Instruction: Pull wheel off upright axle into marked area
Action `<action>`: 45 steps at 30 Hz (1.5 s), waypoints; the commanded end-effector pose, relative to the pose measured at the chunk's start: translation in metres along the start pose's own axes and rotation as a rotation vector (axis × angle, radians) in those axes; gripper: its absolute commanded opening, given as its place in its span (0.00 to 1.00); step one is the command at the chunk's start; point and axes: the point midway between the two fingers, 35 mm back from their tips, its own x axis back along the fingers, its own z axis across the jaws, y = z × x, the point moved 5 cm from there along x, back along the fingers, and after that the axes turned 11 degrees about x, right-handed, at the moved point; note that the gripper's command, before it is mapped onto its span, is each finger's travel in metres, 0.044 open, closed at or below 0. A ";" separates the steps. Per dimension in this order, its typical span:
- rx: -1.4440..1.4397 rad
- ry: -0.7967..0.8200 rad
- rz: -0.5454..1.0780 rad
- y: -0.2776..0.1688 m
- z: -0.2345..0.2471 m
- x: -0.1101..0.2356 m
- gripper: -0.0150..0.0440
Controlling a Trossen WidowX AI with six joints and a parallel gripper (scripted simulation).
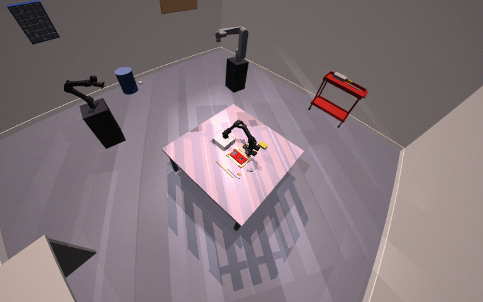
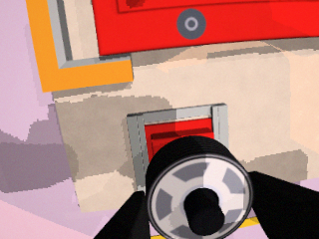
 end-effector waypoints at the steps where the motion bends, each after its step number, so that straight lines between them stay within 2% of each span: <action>1: -0.001 0.000 -0.001 0.000 0.000 0.003 0.25; 45: -0.003 0.002 -0.003 0.000 0.000 0.018 0.25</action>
